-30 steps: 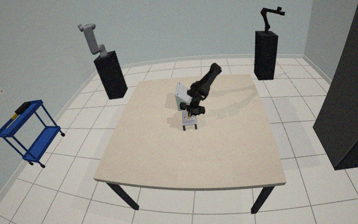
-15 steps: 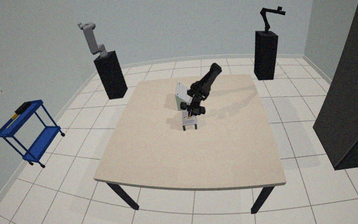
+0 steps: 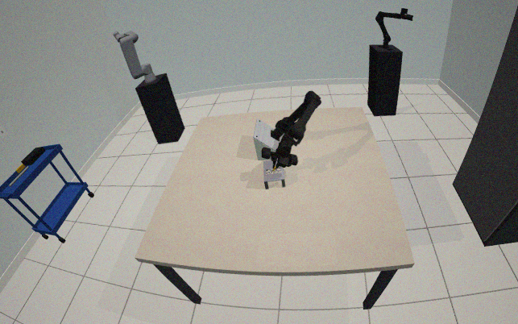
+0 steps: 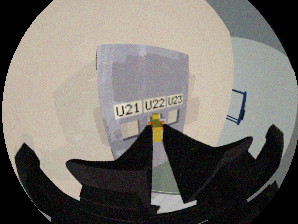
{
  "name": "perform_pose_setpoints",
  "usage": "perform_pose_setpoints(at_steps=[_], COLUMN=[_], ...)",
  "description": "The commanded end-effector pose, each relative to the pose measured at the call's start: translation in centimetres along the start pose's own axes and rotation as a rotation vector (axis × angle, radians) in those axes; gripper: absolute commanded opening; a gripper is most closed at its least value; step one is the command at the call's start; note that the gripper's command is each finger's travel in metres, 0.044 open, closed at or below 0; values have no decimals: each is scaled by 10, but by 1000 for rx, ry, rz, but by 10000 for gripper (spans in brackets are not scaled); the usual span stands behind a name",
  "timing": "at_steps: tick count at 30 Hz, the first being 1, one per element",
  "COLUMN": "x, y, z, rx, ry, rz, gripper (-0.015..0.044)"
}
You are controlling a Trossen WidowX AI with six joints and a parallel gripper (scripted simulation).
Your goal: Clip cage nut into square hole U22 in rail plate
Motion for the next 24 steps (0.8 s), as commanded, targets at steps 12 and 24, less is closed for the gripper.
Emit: perform_pose_setpoints(at_steps=[12,24], x=[1,2], y=[0,0], z=[4,5], rx=[-4,-4], ry=[-28,-28], rz=[-5,-5], gripper=[23,23])
Point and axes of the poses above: the point midway between the two fingers, 35 mm back from their tips, its own x axis back along the fingers, its own z axis across the jaws, y = z × x, the point moved 9 cm from there along x, back along the fingers, and after that the axes turned 1 degree about -x, right-handed, at the moved point
